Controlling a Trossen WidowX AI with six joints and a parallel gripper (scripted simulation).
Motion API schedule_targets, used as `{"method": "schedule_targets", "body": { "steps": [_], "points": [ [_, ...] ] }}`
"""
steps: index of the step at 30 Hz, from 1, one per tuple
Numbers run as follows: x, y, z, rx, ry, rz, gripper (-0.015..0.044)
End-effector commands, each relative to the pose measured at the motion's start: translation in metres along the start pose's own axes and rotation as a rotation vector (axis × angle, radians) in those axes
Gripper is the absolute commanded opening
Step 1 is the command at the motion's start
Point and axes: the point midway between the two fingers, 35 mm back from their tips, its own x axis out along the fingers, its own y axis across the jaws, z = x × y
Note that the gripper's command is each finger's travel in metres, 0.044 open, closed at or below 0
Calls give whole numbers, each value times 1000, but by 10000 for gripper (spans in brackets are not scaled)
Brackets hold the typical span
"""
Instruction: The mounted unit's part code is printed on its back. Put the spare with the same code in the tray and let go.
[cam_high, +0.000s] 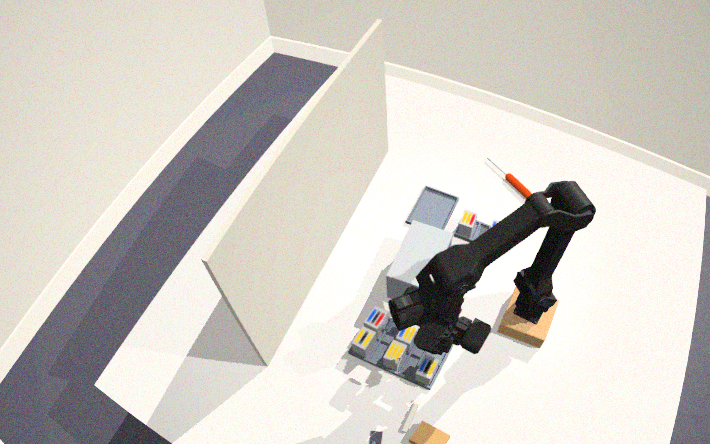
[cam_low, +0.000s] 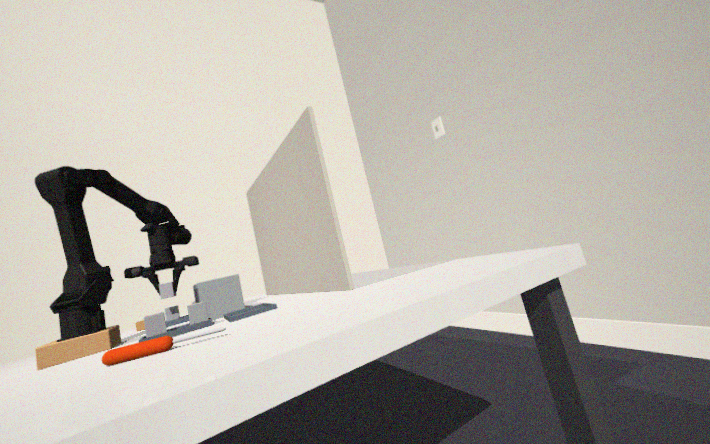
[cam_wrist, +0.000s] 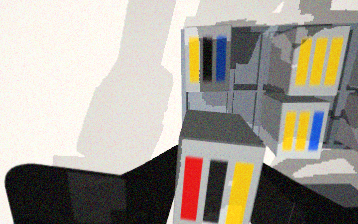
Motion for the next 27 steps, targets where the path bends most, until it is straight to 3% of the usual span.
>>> {"method": "schedule_targets", "body": {
  "steps": [1,14,27],
  "points": [
    [-7,0,0,0,-1,-1,0],
    [-73,7,-7,4,1,-1,0],
    [-81,-29,-17,4,1,-2,0]
  ]
}}
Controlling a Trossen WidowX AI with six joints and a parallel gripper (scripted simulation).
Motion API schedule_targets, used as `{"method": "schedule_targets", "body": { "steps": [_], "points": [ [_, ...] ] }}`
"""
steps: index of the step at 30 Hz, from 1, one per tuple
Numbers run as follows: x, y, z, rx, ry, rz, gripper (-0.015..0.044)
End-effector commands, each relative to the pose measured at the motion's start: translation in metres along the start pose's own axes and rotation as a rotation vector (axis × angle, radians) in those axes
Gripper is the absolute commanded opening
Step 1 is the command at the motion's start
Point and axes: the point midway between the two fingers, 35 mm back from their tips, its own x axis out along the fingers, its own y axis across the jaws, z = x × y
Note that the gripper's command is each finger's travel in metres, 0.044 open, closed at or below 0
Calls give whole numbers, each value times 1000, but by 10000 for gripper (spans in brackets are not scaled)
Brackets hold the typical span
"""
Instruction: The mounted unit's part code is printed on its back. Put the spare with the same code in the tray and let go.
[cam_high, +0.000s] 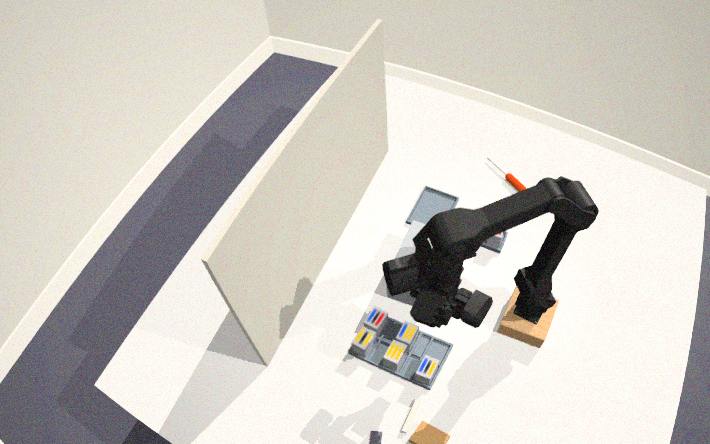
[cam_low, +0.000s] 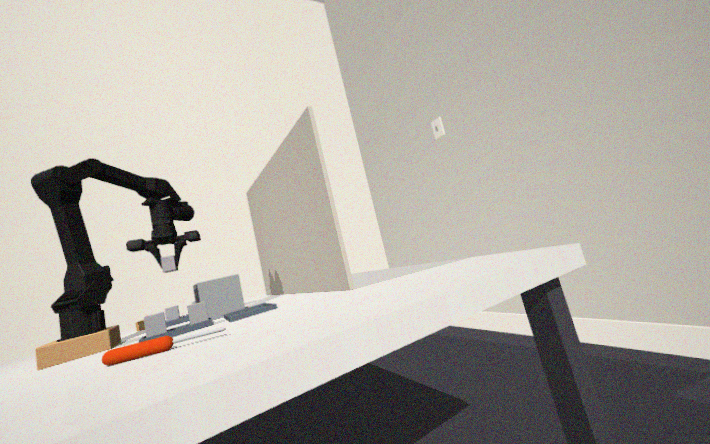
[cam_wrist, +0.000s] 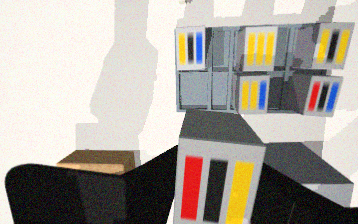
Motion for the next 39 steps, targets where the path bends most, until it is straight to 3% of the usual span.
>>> {"method": "schedule_targets", "body": {
  "steps": [1,20,39],
  "points": [
    [-3,-16,-5,-1,-2,0,0],
    [-9,-95,-52,6,-5,-15,0],
    [-11,-157,-134,11,7,-21,0]
  ]
}}
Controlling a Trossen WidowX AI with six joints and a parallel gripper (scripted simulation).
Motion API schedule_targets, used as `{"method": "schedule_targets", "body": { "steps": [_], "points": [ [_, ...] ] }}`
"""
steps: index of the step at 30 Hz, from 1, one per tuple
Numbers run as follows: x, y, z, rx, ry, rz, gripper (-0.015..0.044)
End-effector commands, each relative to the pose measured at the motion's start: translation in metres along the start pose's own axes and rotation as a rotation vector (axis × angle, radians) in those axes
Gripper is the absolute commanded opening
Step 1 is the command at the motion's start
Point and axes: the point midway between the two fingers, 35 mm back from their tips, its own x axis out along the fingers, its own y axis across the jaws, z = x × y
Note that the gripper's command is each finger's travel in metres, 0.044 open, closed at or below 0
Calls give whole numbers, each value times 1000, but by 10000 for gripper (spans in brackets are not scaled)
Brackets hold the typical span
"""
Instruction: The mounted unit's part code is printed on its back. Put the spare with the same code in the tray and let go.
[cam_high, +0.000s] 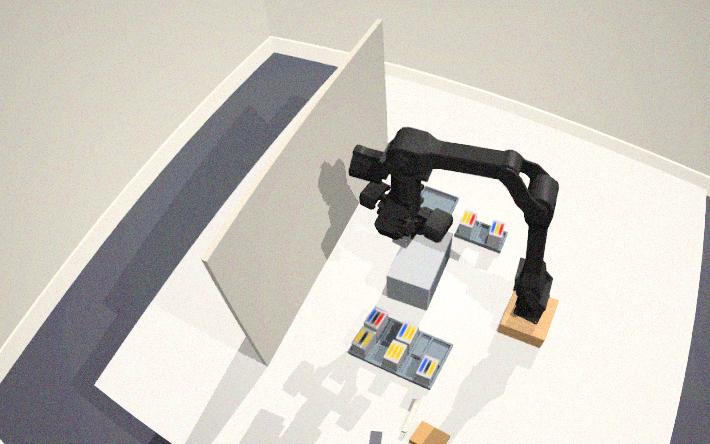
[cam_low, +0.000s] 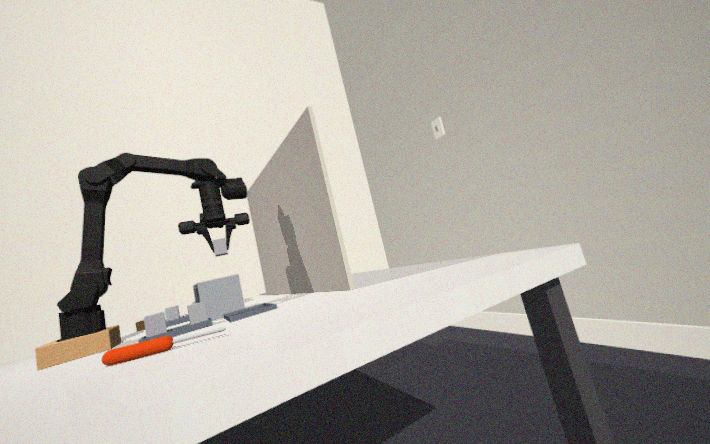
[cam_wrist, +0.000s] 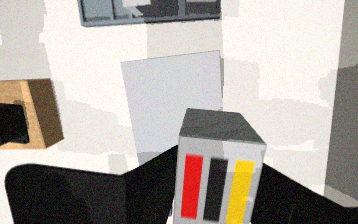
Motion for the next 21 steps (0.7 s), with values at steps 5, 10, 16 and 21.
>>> {"method": "schedule_targets", "body": {
  "steps": [5,10,16,21],
  "points": [
    [0,-20,-40,-3,1,-3,0],
    [0,-30,-69,-6,5,-3,0],
    [1,-39,-105,-8,10,-3,0],
    [3,-42,-136,-10,14,-2,0]
  ]
}}
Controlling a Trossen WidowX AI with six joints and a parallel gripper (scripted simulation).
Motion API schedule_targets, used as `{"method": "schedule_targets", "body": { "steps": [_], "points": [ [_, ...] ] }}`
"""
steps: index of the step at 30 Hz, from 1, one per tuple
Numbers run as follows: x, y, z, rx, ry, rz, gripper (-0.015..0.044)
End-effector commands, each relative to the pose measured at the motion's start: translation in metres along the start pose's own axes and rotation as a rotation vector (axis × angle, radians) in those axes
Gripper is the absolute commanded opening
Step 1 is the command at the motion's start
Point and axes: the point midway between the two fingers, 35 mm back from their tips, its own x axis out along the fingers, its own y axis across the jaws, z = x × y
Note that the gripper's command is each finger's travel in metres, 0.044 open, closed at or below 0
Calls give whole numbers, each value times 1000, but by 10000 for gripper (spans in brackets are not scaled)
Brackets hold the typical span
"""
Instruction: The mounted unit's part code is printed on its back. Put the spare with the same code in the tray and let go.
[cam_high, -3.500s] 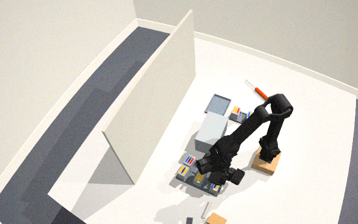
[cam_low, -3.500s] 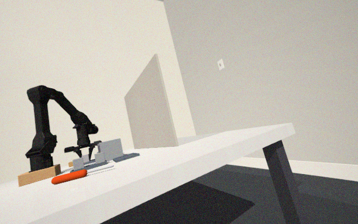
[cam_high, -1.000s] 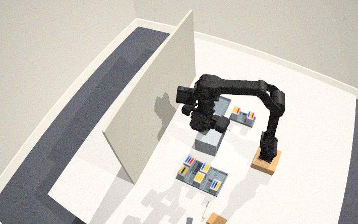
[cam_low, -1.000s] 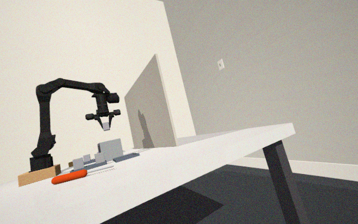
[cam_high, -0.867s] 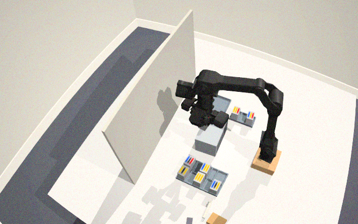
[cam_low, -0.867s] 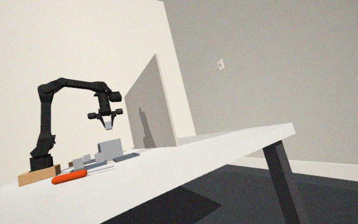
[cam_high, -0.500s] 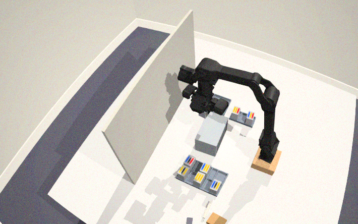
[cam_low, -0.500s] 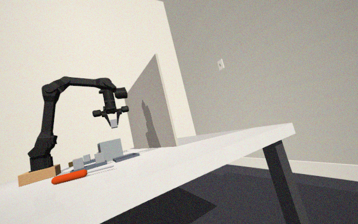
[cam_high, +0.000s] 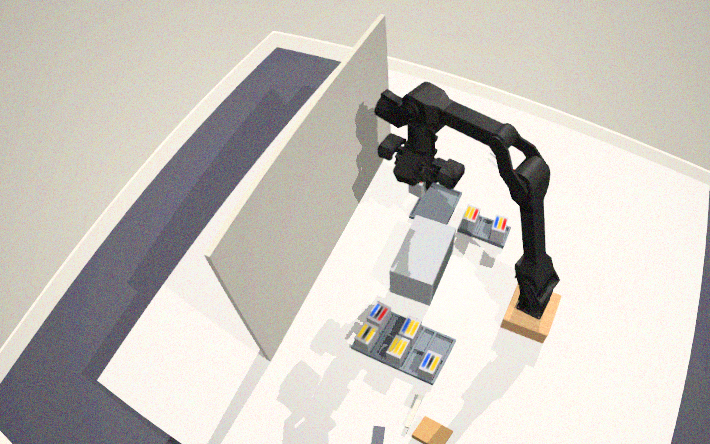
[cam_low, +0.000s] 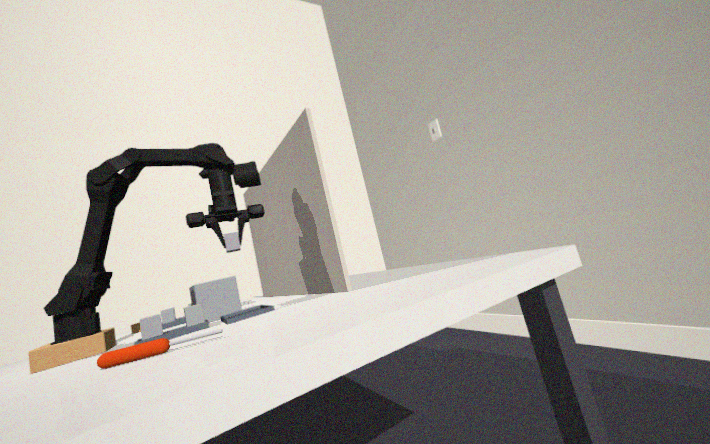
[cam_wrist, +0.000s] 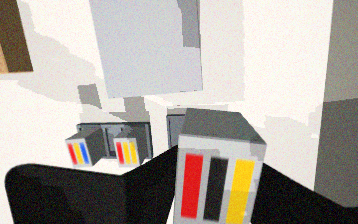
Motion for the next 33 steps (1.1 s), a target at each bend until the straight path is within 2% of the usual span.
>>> {"method": "schedule_targets", "body": {
  "steps": [1,12,33],
  "points": [
    [0,-2,-24,-1,-1,-3,0],
    [4,1,-86,-7,7,-1,0],
    [17,-2,-89,-8,8,-1,0]
  ]
}}
